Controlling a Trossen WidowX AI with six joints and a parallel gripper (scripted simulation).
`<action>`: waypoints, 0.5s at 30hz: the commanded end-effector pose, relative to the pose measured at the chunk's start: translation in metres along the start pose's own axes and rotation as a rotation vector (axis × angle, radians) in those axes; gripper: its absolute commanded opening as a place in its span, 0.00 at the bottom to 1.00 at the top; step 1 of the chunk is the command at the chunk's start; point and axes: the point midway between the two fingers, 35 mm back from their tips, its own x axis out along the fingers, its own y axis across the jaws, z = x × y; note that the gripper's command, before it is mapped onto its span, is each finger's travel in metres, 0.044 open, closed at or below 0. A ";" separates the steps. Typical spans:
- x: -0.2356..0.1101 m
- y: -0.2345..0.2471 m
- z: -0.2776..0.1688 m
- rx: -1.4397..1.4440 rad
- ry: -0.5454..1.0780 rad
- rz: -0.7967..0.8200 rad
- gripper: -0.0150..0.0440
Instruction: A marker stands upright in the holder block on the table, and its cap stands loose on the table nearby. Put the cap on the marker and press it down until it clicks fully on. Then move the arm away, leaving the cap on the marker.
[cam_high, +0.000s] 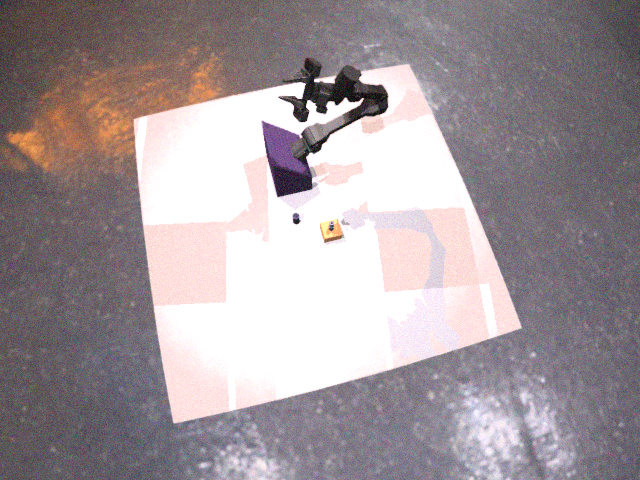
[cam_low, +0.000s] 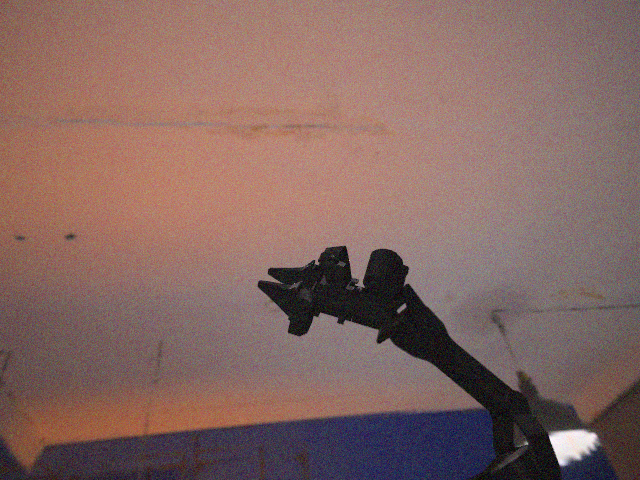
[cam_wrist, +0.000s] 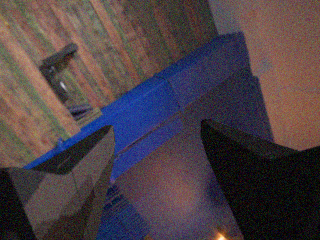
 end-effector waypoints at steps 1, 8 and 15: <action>0.025 0.069 0.018 0.008 -0.034 0.261 0.66; 0.033 0.179 0.035 0.026 -0.018 0.663 0.66; 0.005 0.286 0.034 0.044 0.109 1.074 0.66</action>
